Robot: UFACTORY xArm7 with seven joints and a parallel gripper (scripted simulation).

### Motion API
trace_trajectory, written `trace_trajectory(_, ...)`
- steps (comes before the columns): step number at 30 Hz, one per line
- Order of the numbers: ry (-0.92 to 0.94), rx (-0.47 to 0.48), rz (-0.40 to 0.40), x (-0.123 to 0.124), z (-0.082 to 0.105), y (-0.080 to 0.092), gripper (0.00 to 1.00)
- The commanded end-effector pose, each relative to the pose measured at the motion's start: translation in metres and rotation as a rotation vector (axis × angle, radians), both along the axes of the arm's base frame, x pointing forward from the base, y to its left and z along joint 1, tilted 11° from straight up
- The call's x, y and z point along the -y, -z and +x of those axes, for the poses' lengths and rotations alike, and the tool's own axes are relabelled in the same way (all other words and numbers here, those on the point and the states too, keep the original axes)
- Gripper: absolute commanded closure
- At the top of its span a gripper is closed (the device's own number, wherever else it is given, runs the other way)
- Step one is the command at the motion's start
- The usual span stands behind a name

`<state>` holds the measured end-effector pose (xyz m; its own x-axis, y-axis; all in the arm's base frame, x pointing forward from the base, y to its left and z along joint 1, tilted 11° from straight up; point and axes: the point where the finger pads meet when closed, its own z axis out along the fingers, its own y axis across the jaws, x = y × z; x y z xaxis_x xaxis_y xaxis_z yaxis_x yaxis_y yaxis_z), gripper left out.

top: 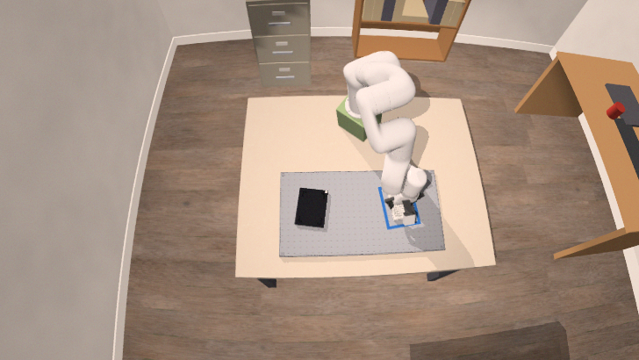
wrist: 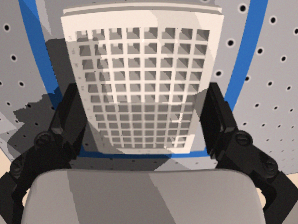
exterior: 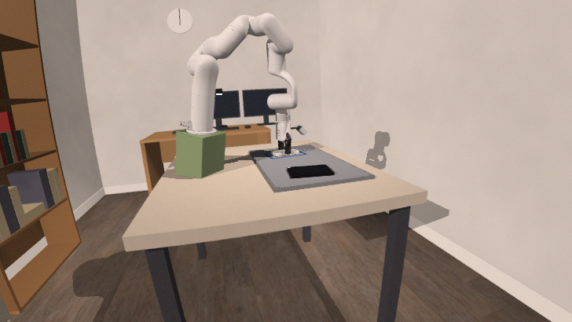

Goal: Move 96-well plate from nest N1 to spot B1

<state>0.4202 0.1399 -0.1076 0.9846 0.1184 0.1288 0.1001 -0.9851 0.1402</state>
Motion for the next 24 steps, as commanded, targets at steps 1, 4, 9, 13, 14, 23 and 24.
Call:
trace_trajectory(1,-0.001,0.003,0.002,-0.0009,0.0013,-0.0007,1.0)
trace_trajectory(4,-0.001,0.003,0.002,-0.0008,0.0014,0.0,0.0)
trace_trajectory(9,-0.001,0.003,0.002,-0.0008,0.0014,0.0,0.0)
trace_trajectory(13,-0.001,0.003,0.002,-0.0008,0.0014,0.0,0.0)
trace_trajectory(14,-0.001,0.003,0.002,-0.0008,0.0014,0.0,0.0)
trace_trajectory(23,-0.001,0.003,0.002,-0.0009,0.0014,0.0,0.0)
trace_trajectory(24,-0.001,0.003,0.002,-0.0009,0.0014,0.0,0.0)
